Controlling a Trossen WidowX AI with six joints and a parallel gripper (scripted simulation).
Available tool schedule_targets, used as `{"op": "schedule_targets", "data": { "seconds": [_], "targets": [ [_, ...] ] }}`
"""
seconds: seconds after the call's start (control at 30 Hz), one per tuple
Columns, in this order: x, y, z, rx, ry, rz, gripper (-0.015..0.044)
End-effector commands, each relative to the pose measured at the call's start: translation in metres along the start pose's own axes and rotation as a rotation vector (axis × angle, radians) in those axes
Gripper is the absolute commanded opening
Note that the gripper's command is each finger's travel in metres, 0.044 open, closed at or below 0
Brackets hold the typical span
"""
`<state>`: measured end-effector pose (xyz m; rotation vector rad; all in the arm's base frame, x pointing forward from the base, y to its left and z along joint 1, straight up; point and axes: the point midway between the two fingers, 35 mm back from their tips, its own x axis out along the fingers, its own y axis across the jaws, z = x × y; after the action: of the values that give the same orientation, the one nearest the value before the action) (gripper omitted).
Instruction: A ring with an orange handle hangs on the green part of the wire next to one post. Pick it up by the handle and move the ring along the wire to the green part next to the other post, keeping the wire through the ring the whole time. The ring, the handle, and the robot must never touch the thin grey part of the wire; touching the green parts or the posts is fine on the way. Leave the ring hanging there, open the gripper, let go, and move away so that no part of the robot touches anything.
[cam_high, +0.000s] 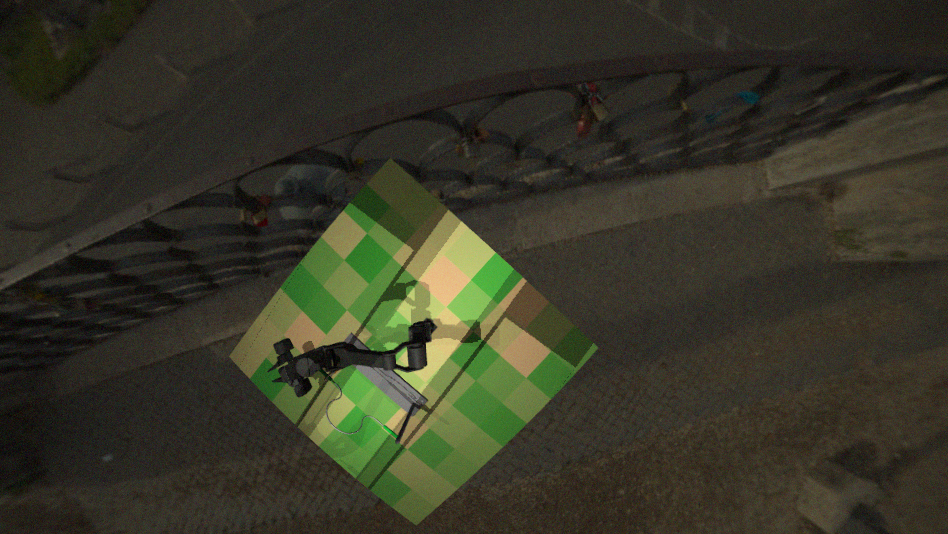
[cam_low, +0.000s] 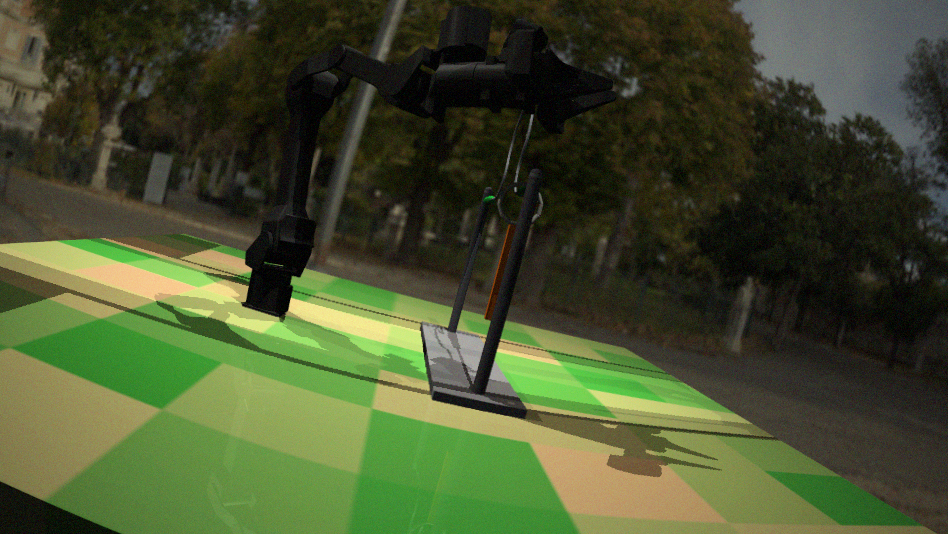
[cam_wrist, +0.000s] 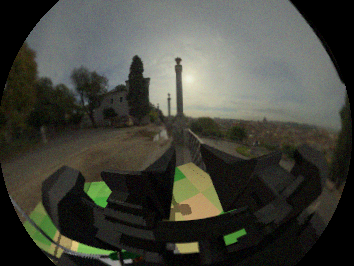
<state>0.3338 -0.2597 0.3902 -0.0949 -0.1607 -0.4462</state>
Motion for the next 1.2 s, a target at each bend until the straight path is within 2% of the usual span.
{"op": "schedule_targets", "data": {
  "seconds": [0.0,0.2,0.37,0.73,0.97,1.17],
  "targets": [
    [-0.011,-0.043,-0.029,-0.072,0.041,-0.083,0.016],
    [-0.022,-0.06,-0.068,-0.103,0.083,-0.073,0.016],
    [-0.041,-0.057,-0.13,-0.1,0.139,0.023,0.016],
    [-0.115,-0.023,-0.234,-0.051,0.225,0.236,0.016],
    [-0.175,0.015,-0.27,0.008,0.245,0.367,0.016],
    [-0.219,0.051,-0.279,0.064,0.24,0.462,0.016]
  ]
}}
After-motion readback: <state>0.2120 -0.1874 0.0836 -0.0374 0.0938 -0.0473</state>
